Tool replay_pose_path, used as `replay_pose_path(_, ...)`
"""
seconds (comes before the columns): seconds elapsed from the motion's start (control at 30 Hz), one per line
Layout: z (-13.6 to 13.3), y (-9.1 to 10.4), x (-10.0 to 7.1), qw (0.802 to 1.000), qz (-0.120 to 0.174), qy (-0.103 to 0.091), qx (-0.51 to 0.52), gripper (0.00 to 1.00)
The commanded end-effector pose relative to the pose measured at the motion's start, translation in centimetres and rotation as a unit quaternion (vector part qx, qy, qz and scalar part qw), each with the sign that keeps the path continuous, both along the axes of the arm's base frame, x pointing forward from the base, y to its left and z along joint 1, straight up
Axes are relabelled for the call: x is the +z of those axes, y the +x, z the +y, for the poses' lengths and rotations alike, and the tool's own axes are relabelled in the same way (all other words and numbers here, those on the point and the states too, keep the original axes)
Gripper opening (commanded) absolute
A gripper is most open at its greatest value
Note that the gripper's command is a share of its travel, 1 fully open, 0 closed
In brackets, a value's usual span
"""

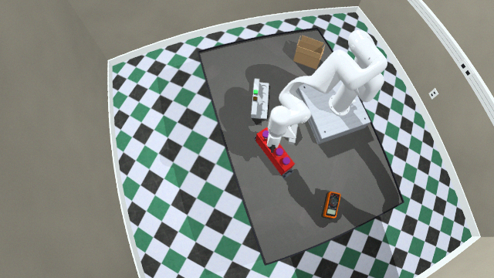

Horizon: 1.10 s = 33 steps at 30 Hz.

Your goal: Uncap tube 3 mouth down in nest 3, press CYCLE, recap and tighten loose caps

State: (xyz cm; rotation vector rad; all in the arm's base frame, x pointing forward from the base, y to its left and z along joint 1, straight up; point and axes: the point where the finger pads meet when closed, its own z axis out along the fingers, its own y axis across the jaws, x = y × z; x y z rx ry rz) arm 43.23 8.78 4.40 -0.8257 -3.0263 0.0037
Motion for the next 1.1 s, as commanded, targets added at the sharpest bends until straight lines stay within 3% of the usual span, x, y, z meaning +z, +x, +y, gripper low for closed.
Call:
replay_pose_path(0.0, 0.04, 0.18, 0.15, 1.000, -0.004, -0.003, 0.010, 0.46)
replay_pose_path(0.03, 0.04, 0.18, 0.15, 1.000, -0.004, -0.003, 0.010, 0.46)
replay_pose_path(0.07, 0.04, 0.18, 0.15, 1.000, -0.004, -0.003, 0.010, 0.00)
replay_pose_path(0.47, 0.04, 0.18, 0.15, 1.000, -0.004, -0.003, 0.010, 0.00)
replay_pose_path(0.67, 0.04, 0.18, 0.13, 0.996, -0.004, -0.003, -0.090, 0.00)
replay_pose_path(0.87, 0.04, 0.18, 0.11, 0.971, -0.004, -0.003, -0.238, 0.00)
replay_pose_path(1.07, 0.04, 0.18, 0.09, 0.925, -0.005, -0.003, -0.379, 0.00)
